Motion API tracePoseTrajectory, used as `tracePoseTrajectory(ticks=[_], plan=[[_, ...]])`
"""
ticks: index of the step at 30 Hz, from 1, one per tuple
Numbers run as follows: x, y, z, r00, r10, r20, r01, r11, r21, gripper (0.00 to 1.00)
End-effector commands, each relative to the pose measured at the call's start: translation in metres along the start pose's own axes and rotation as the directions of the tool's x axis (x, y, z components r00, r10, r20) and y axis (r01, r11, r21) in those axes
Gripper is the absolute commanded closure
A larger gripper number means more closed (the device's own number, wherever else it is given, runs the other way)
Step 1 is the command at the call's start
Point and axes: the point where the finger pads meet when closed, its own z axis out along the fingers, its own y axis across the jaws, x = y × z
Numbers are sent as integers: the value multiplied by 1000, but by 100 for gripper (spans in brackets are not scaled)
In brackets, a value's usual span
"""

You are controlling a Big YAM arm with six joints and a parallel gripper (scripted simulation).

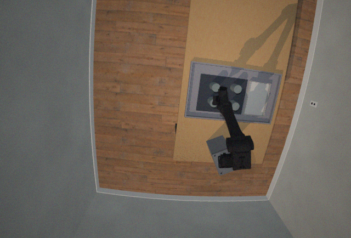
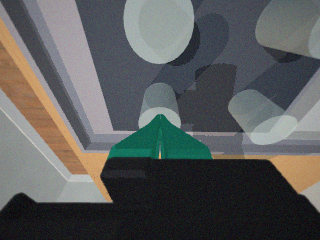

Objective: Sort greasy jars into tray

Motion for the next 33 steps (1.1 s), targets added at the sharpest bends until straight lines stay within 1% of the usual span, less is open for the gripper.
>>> tracePoseTrajectory(ticks=[1, 20, 21, 30, 33], plan=[[-20, 2, -13, 999, 15, 41, -15, 1000, -2, 100], [-20, 2, -13, 999, 15, 41, -15, 1000, -2, 100], [-27, 1, -20, 999, 15, 41, -15, 1000, -2, 100], [-27, 1, -20, 999, 15, 41, -15, 1000, -2, 100], [-27, 1, -6, 999, 15, 41, -15, 1000, -2, 100]])
